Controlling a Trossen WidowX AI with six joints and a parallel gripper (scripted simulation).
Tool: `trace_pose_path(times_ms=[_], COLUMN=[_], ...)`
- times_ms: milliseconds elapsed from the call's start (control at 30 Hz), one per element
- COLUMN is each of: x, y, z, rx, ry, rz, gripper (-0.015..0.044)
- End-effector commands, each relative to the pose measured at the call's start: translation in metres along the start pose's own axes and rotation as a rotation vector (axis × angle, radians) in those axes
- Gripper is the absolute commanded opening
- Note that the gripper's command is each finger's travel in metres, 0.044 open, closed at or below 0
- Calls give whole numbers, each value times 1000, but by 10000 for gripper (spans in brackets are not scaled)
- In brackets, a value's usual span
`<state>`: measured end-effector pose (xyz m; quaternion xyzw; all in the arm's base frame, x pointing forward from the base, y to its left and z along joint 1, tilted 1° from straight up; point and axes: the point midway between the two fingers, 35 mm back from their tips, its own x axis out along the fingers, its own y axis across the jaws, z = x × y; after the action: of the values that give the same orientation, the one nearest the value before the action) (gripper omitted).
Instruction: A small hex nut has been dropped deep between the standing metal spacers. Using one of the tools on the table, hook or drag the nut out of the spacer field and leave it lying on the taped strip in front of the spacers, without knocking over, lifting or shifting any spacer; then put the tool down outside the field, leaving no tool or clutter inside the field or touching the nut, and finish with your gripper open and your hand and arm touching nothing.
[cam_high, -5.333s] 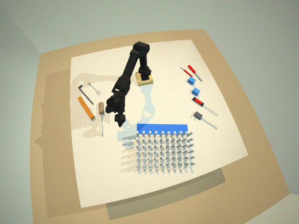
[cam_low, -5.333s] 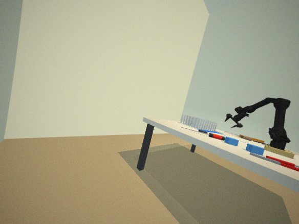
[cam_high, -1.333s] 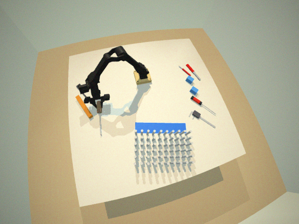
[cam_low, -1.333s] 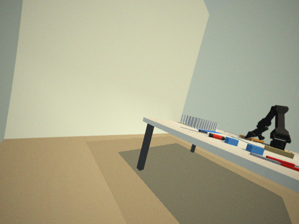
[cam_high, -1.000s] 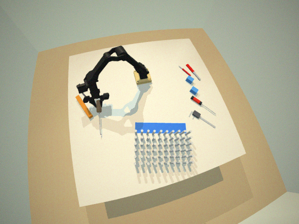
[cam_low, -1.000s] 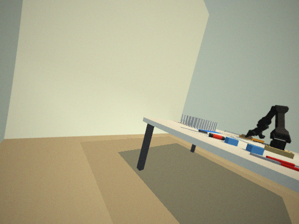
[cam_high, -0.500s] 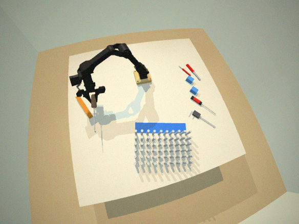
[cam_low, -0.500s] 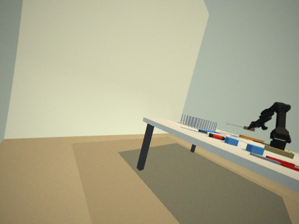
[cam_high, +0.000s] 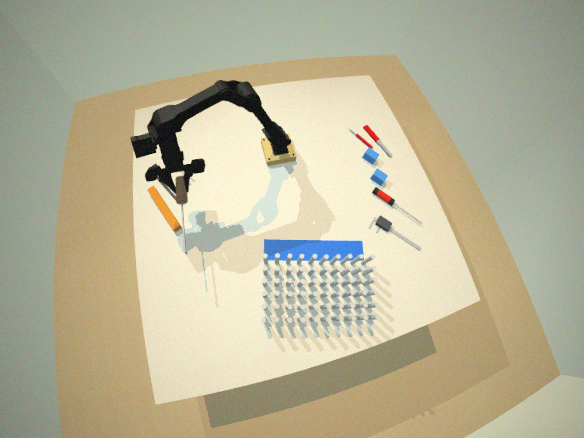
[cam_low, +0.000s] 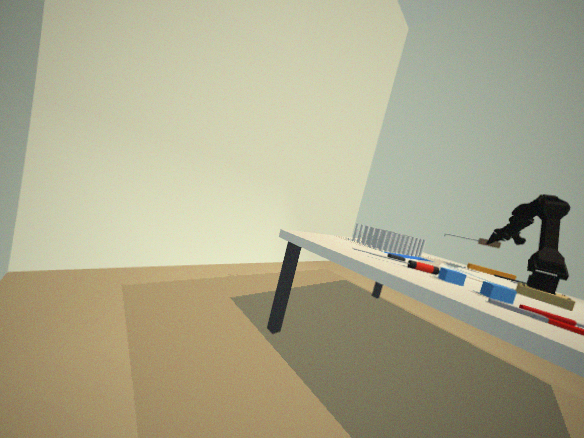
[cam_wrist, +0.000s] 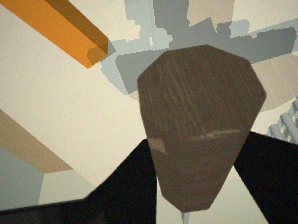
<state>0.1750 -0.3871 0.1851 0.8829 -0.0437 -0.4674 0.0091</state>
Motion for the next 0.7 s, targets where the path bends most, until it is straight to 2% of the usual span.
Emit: trace_pose_path(times_ms=[0,667], x=[2,25], y=[-10,-64], z=[-12,-55], rx=[-115,-789], ry=[-8,-55], rz=[-7,-70], gripper=[0,0])
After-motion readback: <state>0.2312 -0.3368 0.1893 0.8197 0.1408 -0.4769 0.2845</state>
